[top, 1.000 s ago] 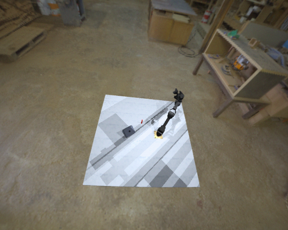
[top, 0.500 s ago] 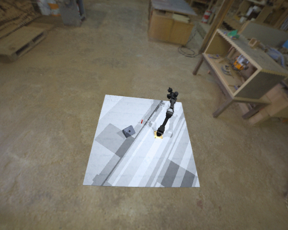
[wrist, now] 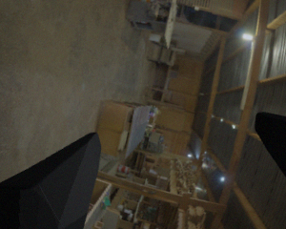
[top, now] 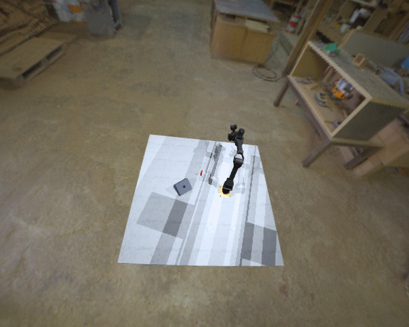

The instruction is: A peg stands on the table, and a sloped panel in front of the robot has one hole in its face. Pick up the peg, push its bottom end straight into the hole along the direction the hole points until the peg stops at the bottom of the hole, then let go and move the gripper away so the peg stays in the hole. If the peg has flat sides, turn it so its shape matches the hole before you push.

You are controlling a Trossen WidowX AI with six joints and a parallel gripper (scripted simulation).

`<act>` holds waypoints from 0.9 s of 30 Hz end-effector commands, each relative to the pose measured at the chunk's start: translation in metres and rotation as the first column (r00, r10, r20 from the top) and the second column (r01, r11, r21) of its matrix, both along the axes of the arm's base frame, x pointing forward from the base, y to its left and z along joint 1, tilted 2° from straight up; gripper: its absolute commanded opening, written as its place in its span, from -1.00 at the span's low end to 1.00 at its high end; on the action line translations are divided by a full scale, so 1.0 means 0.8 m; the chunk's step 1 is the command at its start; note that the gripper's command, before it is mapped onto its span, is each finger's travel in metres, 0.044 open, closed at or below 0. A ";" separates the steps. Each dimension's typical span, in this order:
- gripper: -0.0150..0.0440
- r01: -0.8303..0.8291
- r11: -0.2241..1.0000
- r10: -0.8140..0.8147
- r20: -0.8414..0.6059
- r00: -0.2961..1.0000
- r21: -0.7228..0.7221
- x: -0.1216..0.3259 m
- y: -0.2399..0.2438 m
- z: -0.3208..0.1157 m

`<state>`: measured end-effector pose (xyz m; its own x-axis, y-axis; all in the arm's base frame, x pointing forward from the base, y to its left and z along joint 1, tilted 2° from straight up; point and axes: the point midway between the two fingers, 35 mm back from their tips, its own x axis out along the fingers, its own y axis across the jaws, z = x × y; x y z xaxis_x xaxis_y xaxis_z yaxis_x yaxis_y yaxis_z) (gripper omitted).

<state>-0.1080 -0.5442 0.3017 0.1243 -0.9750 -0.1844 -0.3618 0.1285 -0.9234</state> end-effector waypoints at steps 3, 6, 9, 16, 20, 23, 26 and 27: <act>1.00 -0.023 0.994 0.009 0.132 0.991 0.106 0.047 0.002 -0.023; 1.00 -0.038 0.987 0.007 0.192 0.981 0.158 0.071 0.004 -0.033; 1.00 -0.053 0.976 -0.001 0.248 0.969 0.210 0.095 0.008 -0.043; 1.00 -0.087 0.940 -0.040 0.359 0.932 0.331 0.148 0.022 -0.067; 1.00 -0.106 0.911 -0.074 0.409 0.909 0.399 0.178 0.033 -0.080; 1.00 -0.119 0.885 -0.104 0.440 0.892 0.450 0.199 0.042 -0.090; 1.00 -0.130 0.857 -0.137 0.465 0.875 0.499 0.220 0.053 -0.099; 1.00 -0.134 0.847 -0.149 0.472 0.869 0.515 0.227 0.057 -0.102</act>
<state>0.0580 -0.5083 0.2284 0.3160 -0.7828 -0.5361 0.0743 0.5837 -0.8086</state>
